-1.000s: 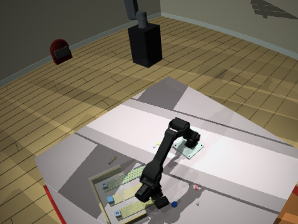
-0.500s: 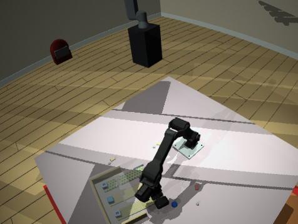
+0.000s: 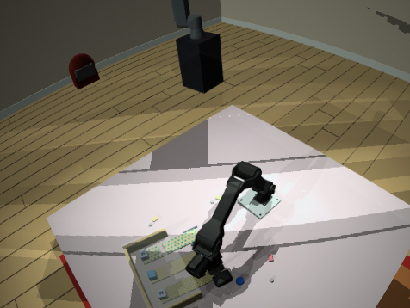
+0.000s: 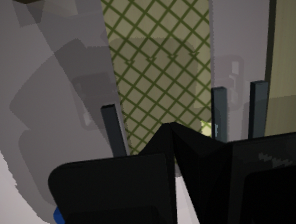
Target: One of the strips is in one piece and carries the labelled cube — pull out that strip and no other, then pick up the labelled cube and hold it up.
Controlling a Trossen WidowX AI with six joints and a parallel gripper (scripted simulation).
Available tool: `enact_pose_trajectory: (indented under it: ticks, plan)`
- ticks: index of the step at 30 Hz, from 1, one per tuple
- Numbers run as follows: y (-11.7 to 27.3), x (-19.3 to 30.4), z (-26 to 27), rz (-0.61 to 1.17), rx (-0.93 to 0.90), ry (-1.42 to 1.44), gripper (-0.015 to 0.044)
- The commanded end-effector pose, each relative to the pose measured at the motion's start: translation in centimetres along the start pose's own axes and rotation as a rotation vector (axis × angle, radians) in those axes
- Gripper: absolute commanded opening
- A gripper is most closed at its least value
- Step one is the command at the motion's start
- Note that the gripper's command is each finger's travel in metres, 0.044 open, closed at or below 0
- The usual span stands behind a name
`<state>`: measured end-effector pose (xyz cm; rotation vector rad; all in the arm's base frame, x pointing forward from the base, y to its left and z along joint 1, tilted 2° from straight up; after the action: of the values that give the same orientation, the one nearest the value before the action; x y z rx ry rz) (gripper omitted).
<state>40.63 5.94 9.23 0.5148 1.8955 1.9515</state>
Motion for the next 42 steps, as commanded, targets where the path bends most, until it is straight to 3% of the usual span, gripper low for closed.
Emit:
enact_pose_trajectory:
  ticks: [1,42]
  plan:
    - [-0.18,0.0,0.06,0.001,-0.001,-0.006,0.0]
    - [-0.54,0.28,0.14,0.001,-0.001,-0.006,0.0]
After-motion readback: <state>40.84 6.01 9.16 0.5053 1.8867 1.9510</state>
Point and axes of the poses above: the point midway between the two fingers, 35 mm back from their tips, its own y axis back along the fingers, its own z axis across the jaws, x = y × z, the point moved 6 cm from there along y, back along the fingers, and after that the axes turned 9 degrees about -y, right-handed, at the moved point
